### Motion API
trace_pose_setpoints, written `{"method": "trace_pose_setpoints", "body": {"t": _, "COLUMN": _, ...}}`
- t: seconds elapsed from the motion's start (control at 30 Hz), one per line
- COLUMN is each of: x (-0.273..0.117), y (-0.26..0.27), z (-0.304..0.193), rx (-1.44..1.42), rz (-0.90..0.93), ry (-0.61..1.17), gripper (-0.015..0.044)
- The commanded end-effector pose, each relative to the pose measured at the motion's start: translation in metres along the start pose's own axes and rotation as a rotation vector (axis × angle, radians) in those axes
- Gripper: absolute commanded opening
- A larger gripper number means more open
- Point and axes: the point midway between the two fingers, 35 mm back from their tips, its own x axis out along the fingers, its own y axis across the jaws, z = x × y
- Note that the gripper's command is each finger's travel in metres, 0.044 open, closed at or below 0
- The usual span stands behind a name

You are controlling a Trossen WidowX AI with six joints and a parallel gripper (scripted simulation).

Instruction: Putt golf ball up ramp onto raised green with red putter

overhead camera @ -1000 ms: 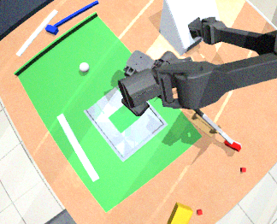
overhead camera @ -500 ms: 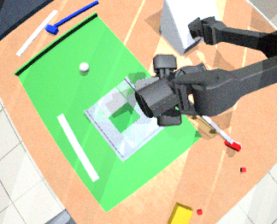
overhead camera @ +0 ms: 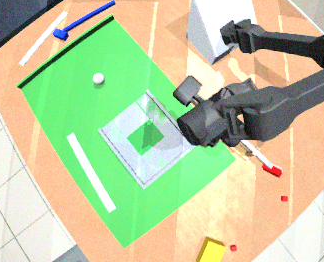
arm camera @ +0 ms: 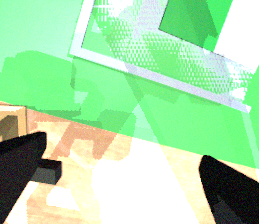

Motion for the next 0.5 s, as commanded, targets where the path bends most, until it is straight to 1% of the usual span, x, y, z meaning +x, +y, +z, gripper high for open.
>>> {"method": "trace_pose_setpoints", "body": {"t": 0.0, "x": 0.004, "y": 0.047, "z": -0.029, "rx": -0.922, "rz": 0.113, "ry": -0.020, "gripper": 0.0440}}
{"method": "trace_pose_setpoints", "body": {"t": 0.4, "x": 0.003, "y": 0.073, "z": -0.046, "rx": -1.548, "rz": 0.165, "ry": -0.084, "gripper": 0.0440}}
{"method": "trace_pose_setpoints", "body": {"t": 0.47, "x": 0.003, "y": 0.075, "z": -0.047, "rx": -1.609, "rz": 0.168, "ry": -0.092, "gripper": 0.0440}}
